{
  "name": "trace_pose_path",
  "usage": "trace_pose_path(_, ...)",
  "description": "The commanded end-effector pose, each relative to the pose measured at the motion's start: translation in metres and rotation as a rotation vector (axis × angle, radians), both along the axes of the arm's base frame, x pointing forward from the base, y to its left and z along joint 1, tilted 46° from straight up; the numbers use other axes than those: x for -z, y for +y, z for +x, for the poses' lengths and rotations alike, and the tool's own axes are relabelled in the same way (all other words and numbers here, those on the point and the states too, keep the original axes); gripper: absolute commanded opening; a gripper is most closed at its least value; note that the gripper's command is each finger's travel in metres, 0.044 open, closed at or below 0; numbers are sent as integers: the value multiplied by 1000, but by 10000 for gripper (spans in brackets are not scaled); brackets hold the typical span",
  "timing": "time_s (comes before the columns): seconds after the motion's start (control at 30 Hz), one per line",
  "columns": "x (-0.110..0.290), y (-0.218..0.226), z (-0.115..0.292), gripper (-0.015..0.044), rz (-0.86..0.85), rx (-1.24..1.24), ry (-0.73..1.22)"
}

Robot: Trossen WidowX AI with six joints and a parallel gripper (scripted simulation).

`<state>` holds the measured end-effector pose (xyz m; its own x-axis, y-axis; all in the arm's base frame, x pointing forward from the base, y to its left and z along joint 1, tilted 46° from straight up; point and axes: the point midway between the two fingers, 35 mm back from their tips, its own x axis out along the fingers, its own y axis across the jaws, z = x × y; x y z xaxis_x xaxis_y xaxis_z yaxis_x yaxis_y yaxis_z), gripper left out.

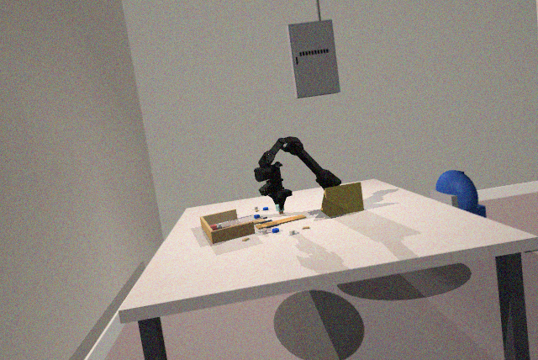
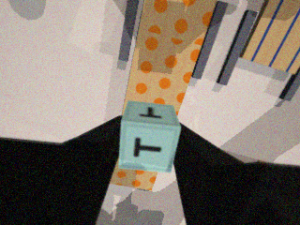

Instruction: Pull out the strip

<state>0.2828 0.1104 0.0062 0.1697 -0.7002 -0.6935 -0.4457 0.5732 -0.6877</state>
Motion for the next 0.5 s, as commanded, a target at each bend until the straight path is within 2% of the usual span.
trace_pose_path(0.0, -15, 17, -3, 0, 12, 1, -9)
trace_pose_path(0.47, -18, 19, -4, 0, 12, 2, -9)
